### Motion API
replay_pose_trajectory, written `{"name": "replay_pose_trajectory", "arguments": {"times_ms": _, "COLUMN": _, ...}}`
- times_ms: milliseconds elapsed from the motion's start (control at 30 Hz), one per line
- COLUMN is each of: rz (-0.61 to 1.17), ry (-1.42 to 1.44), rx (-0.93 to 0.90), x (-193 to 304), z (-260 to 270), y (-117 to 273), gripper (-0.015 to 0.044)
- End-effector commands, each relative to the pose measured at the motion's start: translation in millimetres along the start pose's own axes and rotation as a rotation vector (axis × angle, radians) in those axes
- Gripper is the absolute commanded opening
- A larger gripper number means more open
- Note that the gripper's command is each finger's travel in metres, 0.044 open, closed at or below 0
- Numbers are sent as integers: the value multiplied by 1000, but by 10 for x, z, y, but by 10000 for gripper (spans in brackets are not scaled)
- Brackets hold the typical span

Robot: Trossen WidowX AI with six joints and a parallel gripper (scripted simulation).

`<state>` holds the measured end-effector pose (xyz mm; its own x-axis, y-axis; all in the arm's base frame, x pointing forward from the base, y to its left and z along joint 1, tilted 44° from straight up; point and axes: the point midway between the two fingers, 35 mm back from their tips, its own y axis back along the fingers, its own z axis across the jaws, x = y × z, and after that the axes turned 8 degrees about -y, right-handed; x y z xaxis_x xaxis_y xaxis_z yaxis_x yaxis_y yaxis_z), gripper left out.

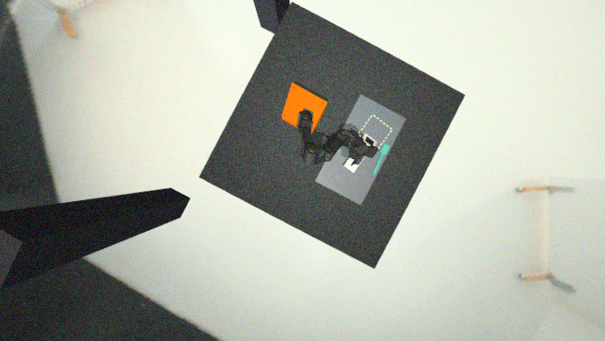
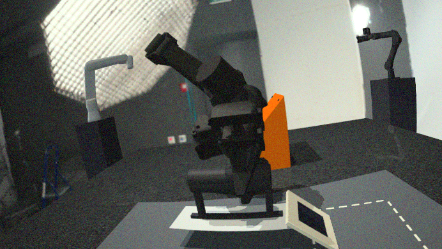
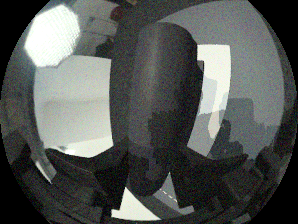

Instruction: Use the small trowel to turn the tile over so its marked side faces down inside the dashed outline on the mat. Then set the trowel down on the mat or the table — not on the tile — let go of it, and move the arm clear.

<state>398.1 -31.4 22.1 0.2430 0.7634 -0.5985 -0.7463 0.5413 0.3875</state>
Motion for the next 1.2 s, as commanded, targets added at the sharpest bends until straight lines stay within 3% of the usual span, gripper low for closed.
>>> {"name": "replay_pose_trajectory", "arguments": {"times_ms": 0, "rz": 4, "ry": -13, "rx": -17, "x": 104, "z": 104, "y": 43, "gripper": 0}}
{"name": "replay_pose_trajectory", "arguments": {"times_ms": 767, "rz": 5, "ry": -15, "rx": -17, "x": 641, "z": 65, "y": 67, "gripper": 0}}
{"name": "replay_pose_trajectory", "arguments": {"times_ms": 1167, "rz": 5, "ry": -15, "rx": -17, "x": 405, "z": 209, "y": 141, "gripper": 0}}
